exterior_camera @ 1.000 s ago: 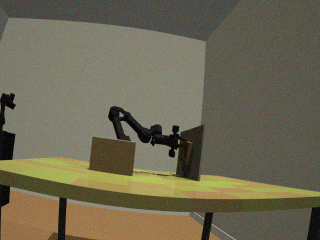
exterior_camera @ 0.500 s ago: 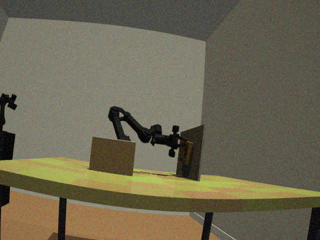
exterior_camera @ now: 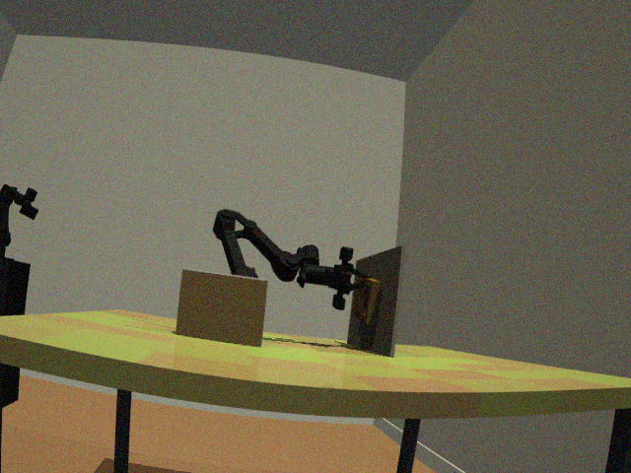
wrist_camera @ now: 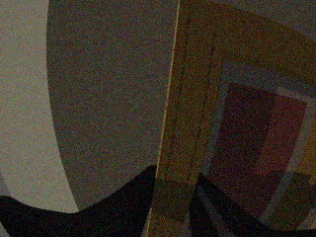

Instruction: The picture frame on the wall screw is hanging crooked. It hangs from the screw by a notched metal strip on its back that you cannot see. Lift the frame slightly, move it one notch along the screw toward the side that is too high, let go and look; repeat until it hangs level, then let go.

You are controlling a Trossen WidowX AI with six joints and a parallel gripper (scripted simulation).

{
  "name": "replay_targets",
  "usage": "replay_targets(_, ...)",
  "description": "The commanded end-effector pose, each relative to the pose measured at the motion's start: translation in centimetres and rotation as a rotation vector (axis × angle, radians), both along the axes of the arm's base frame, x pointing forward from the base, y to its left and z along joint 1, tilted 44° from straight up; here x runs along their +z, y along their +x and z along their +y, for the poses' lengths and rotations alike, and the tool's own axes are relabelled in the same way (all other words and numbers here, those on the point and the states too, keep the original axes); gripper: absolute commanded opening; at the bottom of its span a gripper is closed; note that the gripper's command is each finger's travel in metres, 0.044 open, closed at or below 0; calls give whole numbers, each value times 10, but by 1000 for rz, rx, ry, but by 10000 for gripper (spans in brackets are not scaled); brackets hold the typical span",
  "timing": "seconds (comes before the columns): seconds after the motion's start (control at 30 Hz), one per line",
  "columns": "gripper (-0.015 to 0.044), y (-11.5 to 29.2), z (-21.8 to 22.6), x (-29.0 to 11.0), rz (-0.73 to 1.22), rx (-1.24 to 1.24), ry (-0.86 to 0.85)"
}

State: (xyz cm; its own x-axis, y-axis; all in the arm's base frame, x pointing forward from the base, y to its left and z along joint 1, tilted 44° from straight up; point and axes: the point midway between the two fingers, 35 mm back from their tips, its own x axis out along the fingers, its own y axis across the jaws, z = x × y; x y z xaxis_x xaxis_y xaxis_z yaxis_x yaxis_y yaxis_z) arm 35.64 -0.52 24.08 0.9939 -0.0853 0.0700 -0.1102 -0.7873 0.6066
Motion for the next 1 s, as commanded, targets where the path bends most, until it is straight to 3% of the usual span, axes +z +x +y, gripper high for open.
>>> replay_targets(0.0, 0, 0, 0, 2, -6, -4, 6)
replay_targets(0.97, 0, 0, 2, 7, -7, -4, 6)
